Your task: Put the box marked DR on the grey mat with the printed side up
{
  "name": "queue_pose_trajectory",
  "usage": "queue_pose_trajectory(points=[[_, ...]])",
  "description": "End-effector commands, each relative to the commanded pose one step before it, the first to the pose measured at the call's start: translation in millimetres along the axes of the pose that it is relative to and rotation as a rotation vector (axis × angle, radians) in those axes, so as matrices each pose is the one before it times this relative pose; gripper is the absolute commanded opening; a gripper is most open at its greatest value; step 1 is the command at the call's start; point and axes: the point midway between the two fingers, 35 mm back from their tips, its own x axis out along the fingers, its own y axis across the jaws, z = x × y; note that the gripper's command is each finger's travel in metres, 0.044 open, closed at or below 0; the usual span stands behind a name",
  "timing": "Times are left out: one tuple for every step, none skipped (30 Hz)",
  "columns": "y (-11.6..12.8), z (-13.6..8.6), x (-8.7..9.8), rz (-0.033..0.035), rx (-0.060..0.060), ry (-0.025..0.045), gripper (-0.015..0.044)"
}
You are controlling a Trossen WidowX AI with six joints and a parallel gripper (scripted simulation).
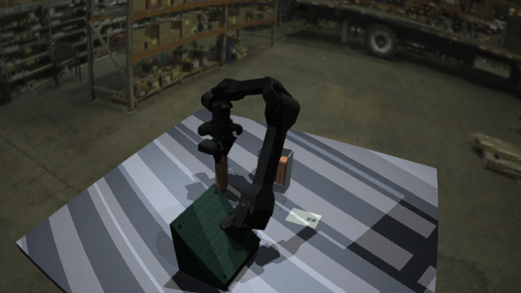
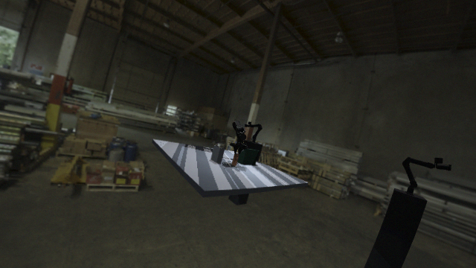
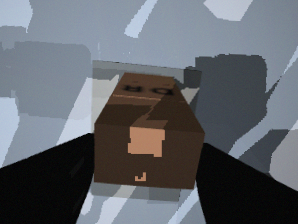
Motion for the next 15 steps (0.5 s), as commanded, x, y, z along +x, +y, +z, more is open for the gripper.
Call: queue_pose_trajectory(points=[[0.60, 0.81, 3.47, 0.00128, 0.0019, -0.00158, 0.0158], [-0.02, 0.00, 1.55, -0.00003, 0.0000, 0.00005, 0.0158], [-0.01, 0.00, 1.55, -0.00003, 0.0000, 0.00005, 0.0158], [-0.01, -0.01, 1.55, -0.00003, 0.0000, 0.00005, 0.0158], [0.00, -0.02, 1.55, -0.00003, 0.0000, 0.00006, 0.0158], [0.01, -0.02, 1.53, -0.00003, 0.0000, 0.00006, 0.0158], [0.01, -0.02, 1.19, -0.00002, 0.0000, 0.00005, 0.0158], [0.01, -0.01, 0.71, -0.00001, 0.0000, 0.00003, 0.0158], [0.00, 0.00, 0.24, 0.00000, 0.0000, 0.00001, 0.0158], [1.00, 0.11, -1.75, 0.00520, 0.0029, -0.00038, 0.0184], [0.00, 0.00, 0.00, 0.00000, 0.0000, 0.00000, 0.0210], [0.00, 0.00, 0.00, 0.00000, 0.0000, 0.00000, 0.0237], [0.00, 0.00, 0.00, 0.00000, 0.0000, 0.00000, 0.0242], [0.00, 0.00, 0.00, 0.00000, 0.0000, 0.00000, 0.0242], [0.00, 0.00, 0.00, 0.00000, 0.0000, 0.00000, 0.0242]])
